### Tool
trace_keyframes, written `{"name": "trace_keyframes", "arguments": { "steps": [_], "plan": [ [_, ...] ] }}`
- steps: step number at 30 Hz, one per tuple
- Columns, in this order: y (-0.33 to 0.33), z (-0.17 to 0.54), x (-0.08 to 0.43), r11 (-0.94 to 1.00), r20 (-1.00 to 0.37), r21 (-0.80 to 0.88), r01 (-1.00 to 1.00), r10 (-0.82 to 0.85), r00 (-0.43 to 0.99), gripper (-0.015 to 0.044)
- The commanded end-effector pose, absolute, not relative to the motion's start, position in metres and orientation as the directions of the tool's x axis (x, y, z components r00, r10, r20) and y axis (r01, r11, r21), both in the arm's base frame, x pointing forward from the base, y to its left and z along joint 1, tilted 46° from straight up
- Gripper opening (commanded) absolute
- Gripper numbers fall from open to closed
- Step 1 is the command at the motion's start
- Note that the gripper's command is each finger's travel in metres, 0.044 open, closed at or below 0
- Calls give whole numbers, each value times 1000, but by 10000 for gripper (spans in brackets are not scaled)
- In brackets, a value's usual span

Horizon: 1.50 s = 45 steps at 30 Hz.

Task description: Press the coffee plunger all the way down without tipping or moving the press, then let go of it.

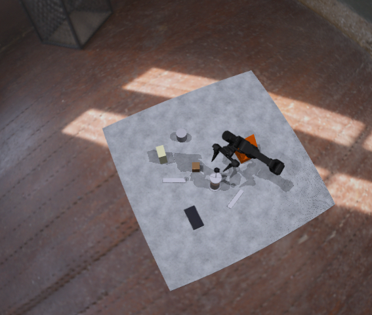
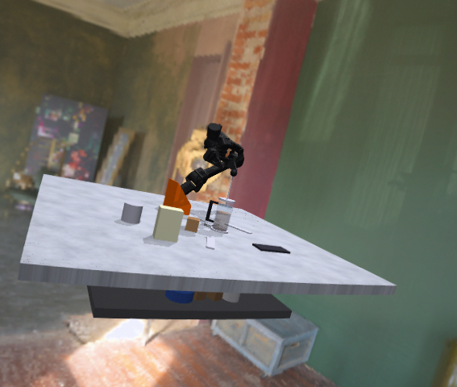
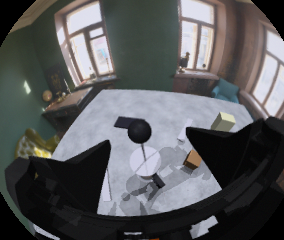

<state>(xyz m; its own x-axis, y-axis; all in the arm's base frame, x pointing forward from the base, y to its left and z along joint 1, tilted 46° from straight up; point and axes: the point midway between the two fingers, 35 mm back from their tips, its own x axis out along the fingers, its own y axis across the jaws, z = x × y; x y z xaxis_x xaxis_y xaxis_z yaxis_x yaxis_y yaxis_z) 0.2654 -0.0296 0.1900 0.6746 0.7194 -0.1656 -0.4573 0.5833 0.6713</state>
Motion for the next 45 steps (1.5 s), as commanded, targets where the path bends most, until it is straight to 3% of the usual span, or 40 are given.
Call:
{"name": "trace_keyframes", "arguments": {
  "steps": [1, 21, 33, 45],
  "plan": [
    [-25, 189, 268, 584, -170, 672, -455, 720, 673, 440],
    [-9, 196, 280, 574, -141, 676, -463, 717, 683, 440],
    [-9, 196, 280, 574, -141, 676, -463, 717, 683, 126],
    [-8, 195, 280, 574, -142, 676, -463, 717, 682, 126]
  ]
}}
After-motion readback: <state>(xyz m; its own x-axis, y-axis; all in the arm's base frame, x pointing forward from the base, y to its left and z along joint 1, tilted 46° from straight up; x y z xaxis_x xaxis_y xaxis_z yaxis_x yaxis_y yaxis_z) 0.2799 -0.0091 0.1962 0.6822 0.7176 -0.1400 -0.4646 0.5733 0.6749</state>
